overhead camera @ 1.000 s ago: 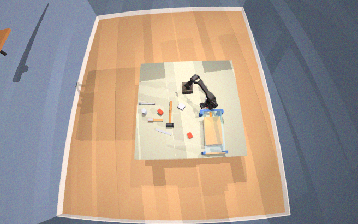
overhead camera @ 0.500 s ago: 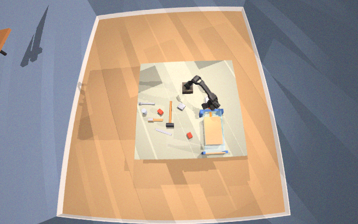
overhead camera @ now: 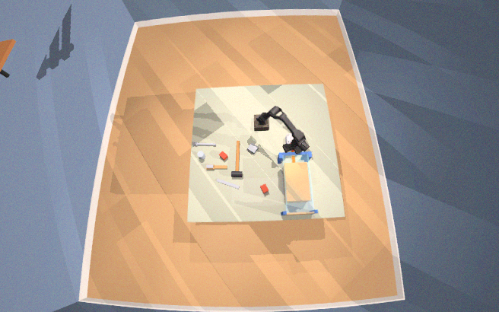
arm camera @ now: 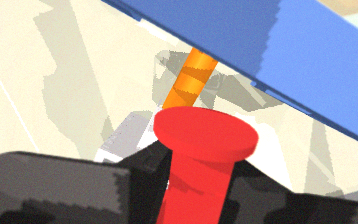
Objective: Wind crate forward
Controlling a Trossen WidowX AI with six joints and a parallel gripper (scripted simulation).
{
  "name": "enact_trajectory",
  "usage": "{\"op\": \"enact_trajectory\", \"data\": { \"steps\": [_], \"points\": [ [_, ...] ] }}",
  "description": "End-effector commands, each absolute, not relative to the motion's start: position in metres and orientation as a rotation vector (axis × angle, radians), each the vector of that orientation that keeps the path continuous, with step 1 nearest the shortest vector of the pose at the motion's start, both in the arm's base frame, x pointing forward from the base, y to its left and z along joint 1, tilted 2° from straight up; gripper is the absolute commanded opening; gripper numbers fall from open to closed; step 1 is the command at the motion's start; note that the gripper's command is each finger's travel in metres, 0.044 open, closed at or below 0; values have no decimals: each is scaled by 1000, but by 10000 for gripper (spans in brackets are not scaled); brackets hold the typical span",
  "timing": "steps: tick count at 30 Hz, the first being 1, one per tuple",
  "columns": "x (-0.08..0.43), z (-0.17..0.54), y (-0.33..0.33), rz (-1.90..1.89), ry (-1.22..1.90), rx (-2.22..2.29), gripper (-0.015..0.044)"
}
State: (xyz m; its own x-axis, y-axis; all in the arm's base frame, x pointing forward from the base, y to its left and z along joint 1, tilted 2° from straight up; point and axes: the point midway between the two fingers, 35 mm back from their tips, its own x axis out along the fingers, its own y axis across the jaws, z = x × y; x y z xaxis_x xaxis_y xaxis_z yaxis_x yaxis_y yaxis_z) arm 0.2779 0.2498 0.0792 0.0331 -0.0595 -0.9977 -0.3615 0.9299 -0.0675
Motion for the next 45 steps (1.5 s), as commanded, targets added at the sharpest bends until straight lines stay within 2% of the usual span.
{"op": "enact_trajectory", "data": {
  "steps": [1,45],
  "points": [
    [274,79,273,289,1516,-322,0],
    [250,78,325,293,1517,-319,0]
  ]
}}
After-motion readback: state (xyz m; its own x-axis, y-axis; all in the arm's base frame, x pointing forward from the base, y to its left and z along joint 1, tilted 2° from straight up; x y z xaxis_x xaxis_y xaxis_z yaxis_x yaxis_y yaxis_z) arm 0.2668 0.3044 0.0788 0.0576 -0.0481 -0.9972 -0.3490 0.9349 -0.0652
